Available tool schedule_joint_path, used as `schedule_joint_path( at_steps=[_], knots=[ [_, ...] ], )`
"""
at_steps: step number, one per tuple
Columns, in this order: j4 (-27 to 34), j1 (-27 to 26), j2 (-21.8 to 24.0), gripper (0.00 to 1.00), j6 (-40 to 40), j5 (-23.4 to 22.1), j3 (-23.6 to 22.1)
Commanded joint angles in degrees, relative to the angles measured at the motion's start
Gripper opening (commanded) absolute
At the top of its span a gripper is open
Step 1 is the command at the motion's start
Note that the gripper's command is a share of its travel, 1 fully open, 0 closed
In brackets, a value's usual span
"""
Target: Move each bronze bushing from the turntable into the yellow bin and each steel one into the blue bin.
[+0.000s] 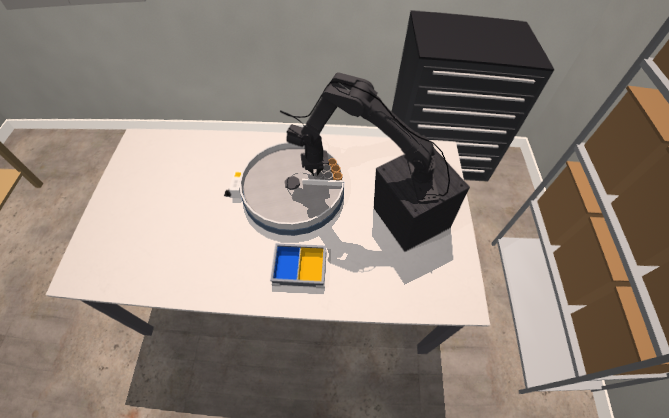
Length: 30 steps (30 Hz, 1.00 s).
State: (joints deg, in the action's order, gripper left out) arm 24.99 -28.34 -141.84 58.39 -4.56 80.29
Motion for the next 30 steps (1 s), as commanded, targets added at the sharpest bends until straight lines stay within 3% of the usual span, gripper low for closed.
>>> schedule_joint_path(
  at_steps=[1, 30],
  knots=[
    [0.2, -1.0, 0.7, 0.14, -0.4, 0.6, 0.5],
    [0.1, -0.7, 1.0, 0.14, -0.4, 0.6, -0.5]
  ],
)
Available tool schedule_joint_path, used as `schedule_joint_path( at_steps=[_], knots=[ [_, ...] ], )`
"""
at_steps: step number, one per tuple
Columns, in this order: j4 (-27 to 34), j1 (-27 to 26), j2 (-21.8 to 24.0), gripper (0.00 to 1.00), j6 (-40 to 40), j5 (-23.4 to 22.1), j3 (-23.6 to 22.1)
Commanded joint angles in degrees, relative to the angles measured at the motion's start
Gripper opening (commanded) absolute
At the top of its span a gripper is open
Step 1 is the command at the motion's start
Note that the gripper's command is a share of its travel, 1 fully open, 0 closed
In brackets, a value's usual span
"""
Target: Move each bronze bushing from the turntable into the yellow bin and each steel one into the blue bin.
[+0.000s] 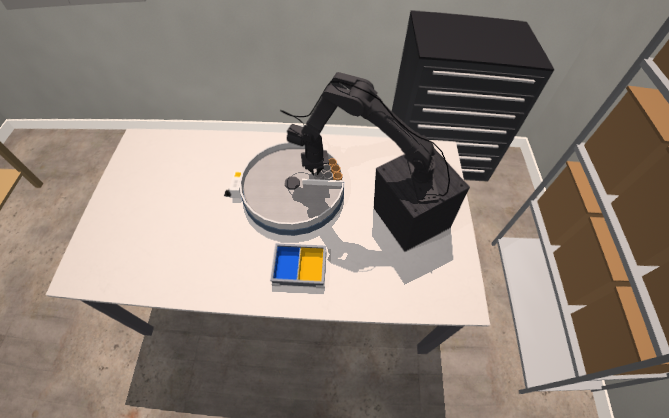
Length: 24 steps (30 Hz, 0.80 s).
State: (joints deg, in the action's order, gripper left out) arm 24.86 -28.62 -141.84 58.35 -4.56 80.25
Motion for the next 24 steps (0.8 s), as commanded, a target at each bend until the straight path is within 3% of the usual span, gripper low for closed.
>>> schedule_joint_path(
  at_steps=[1, 24],
  knots=[
    [0.2, -0.5, 1.0, 0.14, -0.4, 0.6, -0.5],
    [0.1, 0.2, 1.7, 0.14, 0.2, 0.6, -0.1]
  ],
)
